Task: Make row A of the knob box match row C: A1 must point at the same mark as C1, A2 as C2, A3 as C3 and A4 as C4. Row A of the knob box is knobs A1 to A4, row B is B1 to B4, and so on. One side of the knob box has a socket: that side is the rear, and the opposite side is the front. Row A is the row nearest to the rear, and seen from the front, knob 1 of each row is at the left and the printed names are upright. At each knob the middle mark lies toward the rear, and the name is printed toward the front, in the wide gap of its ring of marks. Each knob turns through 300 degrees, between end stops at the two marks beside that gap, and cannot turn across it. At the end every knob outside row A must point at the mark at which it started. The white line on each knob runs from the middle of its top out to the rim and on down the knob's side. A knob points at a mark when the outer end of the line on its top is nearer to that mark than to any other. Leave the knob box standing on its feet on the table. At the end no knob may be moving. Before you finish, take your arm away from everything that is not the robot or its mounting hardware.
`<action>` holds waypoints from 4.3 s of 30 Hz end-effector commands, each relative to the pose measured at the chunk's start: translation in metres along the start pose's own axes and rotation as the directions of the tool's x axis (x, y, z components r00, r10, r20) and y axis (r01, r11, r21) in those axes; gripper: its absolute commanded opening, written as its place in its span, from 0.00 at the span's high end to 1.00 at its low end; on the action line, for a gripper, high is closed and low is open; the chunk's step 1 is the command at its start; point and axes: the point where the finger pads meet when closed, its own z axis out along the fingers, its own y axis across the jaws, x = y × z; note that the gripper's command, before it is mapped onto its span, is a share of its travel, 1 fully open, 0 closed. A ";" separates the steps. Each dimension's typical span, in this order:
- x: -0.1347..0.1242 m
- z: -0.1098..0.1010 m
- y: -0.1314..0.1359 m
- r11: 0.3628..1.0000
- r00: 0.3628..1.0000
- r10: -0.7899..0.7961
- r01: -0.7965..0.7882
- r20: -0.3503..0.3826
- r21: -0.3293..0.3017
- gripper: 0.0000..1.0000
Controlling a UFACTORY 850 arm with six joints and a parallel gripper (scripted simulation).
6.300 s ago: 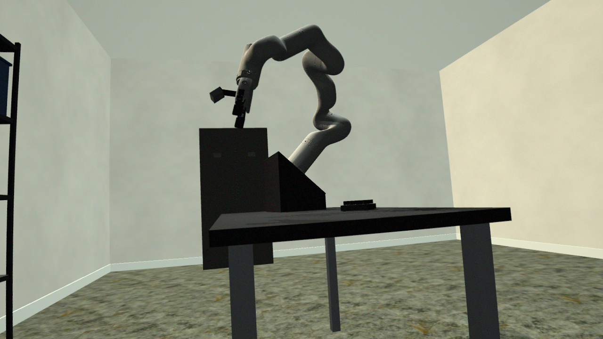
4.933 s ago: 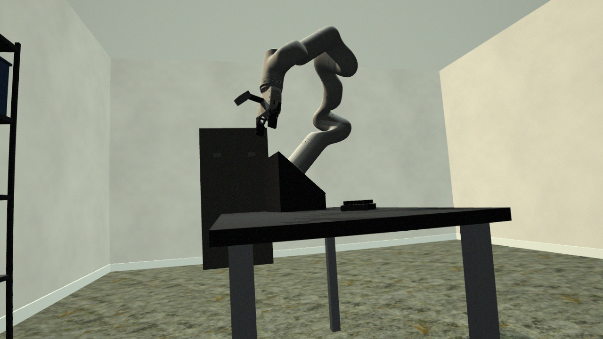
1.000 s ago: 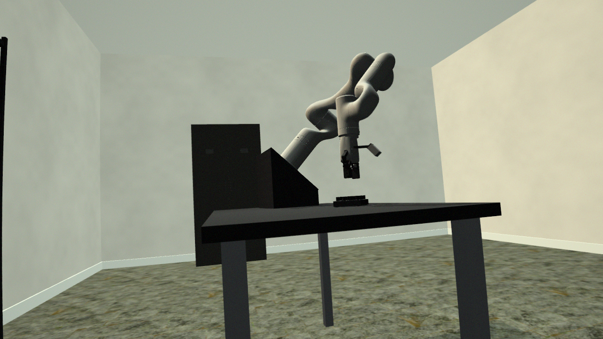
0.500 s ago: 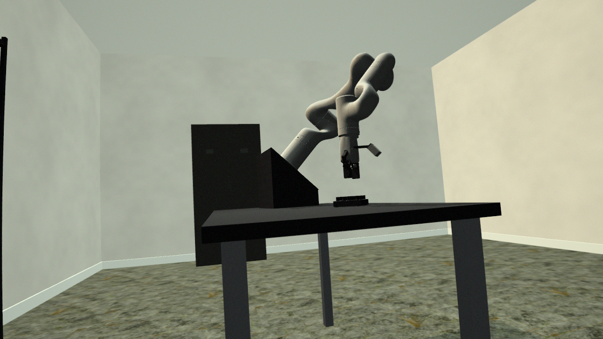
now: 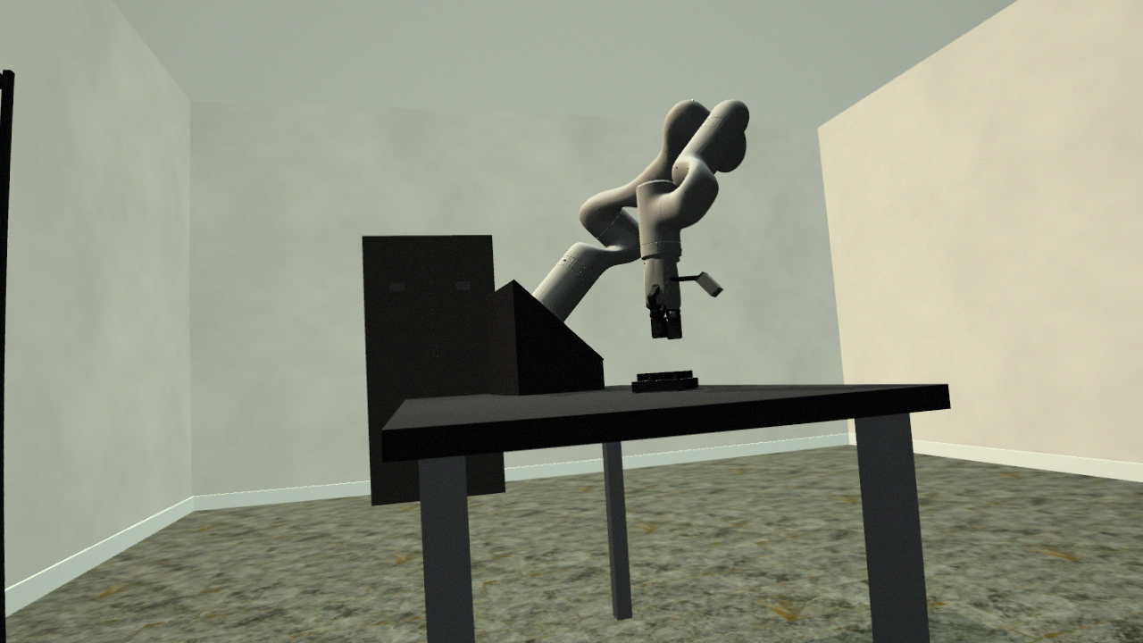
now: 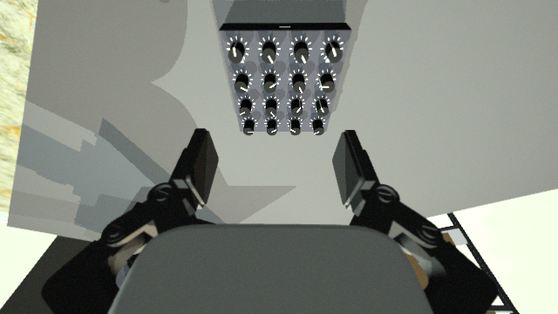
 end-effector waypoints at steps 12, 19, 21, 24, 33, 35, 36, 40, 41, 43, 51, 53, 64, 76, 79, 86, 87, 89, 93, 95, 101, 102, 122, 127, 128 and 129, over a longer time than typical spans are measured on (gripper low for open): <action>0.001 -0.001 0.000 1.000 1.000 0.000 0.000 -0.001 -0.001 0.00; 0.000 -0.001 0.001 1.000 1.000 0.000 0.000 -0.001 -0.001 0.00; -0.001 -0.001 0.001 1.000 1.000 0.000 0.000 -0.001 -0.001 0.00; -0.004 -0.001 0.001 1.000 1.000 0.000 0.000 -0.001 -0.001 0.00; -0.015 -0.001 0.001 1.000 1.000 0.000 0.000 -0.001 -0.001 0.00; -0.020 -0.001 0.001 1.000 1.000 0.000 0.000 -0.001 -0.001 0.00; -0.022 -0.001 0.001 1.000 1.000 0.000 0.000 -0.001 -0.001 0.00; -0.031 -0.001 0.001 1.000 1.000 0.000 0.000 -0.001 -0.001 0.00; -0.033 -0.001 0.001 1.000 1.000 0.000 0.000 -0.001 -0.001 0.00; -0.037 -0.001 0.001 1.000 1.000 0.000 0.000 -0.001 -0.001 0.00; -0.047 -0.001 0.001 1.000 1.000 0.000 0.000 -0.001 -0.001 0.00; -0.049 -0.001 0.001 1.000 1.000 0.000 0.000 -0.001 -0.001 0.00; -0.053 -0.001 0.001 1.000 1.000 0.000 0.000 -0.001 -0.001 0.00; -0.053 -0.001 0.001 1.000 1.000 0.000 0.000 -0.001 -0.001 0.00; -0.053 -0.001 0.001 1.000 1.000 0.000 0.000 -0.001 -0.001 0.00; -0.053 -0.001 0.001 1.000 1.000 0.000 0.000 -0.001 -0.001 0.00; -0.053 -0.001 0.001 1.000 1.000 0.000 0.000 -0.001 -0.001 0.00; -0.053 -0.001 0.001 1.000 1.000 0.000 0.000 -0.001 -0.001 0.00; -0.053 -0.001 0.001 1.000 1.000 0.000 0.000 -0.001 -0.001 0.00; -0.053 -0.001 0.001 1.000 1.000 0.000 0.000 -0.001 -0.001 0.00; -0.053 -0.001 0.001 1.000 1.000 0.000 0.000 -0.001 -0.001 0.00; -0.053 -0.001 0.001 1.000 1.000 0.000 0.000 -0.001 -0.001 0.00; -0.053 -0.001 0.001 1.000 1.000 0.000 0.000 -0.001 -0.001 0.00; -0.053 -0.001 0.001 1.000 1.000 0.000 0.000 -0.001 -0.001 0.00; -0.053 -0.001 0.001 1.000 1.000 0.000 0.000 -0.001 -0.001 0.00; -0.053 -0.001 0.001 1.000 1.000 0.000 0.000 -0.001 -0.001 0.00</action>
